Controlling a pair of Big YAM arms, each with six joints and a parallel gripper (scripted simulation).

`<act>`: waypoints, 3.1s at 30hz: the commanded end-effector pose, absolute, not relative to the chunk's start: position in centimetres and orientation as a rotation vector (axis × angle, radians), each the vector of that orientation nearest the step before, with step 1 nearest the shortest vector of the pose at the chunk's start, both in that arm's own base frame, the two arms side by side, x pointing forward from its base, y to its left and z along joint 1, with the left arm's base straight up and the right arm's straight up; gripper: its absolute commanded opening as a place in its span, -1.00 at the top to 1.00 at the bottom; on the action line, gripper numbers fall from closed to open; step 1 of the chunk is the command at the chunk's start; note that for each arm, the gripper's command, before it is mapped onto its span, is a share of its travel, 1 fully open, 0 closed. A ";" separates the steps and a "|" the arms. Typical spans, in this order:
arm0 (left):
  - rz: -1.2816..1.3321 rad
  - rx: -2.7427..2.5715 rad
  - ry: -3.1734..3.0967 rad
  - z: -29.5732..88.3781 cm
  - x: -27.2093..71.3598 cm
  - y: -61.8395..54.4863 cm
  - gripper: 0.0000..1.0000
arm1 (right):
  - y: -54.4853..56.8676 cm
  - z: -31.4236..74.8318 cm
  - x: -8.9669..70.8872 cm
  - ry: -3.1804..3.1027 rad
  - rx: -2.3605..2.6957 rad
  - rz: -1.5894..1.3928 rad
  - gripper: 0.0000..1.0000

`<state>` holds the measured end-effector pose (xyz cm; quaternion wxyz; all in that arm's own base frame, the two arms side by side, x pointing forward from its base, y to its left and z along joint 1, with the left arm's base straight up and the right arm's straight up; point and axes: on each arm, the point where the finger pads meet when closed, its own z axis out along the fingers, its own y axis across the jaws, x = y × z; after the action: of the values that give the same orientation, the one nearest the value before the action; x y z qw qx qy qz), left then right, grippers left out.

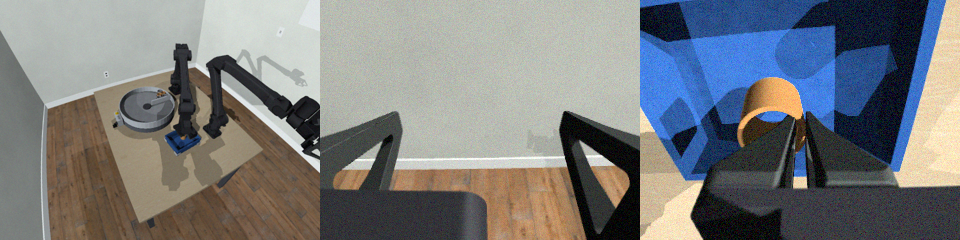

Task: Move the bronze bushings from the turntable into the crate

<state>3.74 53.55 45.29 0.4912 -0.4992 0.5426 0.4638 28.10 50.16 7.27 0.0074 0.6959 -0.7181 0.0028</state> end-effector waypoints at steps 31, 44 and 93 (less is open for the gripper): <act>1.162 -1.162 1.238 50.1 3.5 54.4 -1.00 | 51.6 5.1 28.3 -2.273 2.207 -0.011 1.00; 1.162 -1.162 1.238 50.1 3.5 54.4 -1.00 | 51.6 5.3 28.4 -2.276 2.209 -0.012 1.00; 1.162 -1.162 1.238 50.1 3.5 54.4 -1.00 | 51.7 4.8 28.3 -2.276 2.212 -0.014 1.00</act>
<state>3.74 53.55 45.29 0.4912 -0.4992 0.5426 0.4638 28.24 50.41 3.89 0.0026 0.6961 -0.7180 0.0014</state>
